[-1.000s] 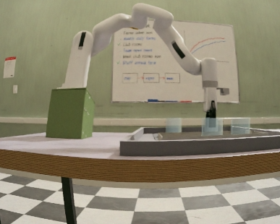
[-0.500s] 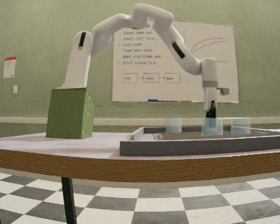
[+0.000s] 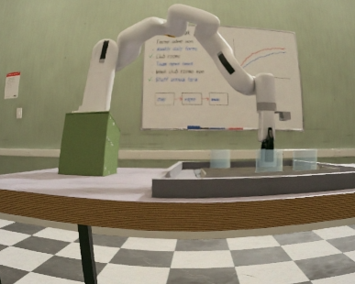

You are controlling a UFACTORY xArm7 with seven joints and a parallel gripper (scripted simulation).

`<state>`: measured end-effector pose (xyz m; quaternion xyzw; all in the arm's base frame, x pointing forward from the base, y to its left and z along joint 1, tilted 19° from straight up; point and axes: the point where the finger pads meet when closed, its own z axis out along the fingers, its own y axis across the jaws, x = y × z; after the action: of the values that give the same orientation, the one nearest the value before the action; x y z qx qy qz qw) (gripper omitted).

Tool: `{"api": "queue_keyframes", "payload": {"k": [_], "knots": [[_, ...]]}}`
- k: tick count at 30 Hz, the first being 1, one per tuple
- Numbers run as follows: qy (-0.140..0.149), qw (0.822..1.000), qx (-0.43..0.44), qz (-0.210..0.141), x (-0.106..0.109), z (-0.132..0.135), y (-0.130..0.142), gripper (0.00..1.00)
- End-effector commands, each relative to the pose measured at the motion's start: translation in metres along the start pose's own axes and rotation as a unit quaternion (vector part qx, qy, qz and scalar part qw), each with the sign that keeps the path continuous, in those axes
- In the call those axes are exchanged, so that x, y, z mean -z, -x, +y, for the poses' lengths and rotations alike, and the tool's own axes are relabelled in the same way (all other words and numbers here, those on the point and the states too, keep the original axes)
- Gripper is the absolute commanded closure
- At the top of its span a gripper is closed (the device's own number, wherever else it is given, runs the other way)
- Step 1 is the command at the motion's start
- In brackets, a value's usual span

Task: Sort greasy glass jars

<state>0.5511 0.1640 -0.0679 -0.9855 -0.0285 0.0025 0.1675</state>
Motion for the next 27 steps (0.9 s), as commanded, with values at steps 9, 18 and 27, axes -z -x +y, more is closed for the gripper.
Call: {"api": "queue_keyframes", "payload": {"k": [9,18,27], "knots": [[0.000,1.000,0.000,0.003,0.0027,0.0004,-0.0026,0.22],[0.000,1.000,0.000,0.003,0.0027,0.0004,-0.0026,0.25],[0.000,1.000,0.000,0.003,0.0027,0.0004,-0.0026,0.25]]}}
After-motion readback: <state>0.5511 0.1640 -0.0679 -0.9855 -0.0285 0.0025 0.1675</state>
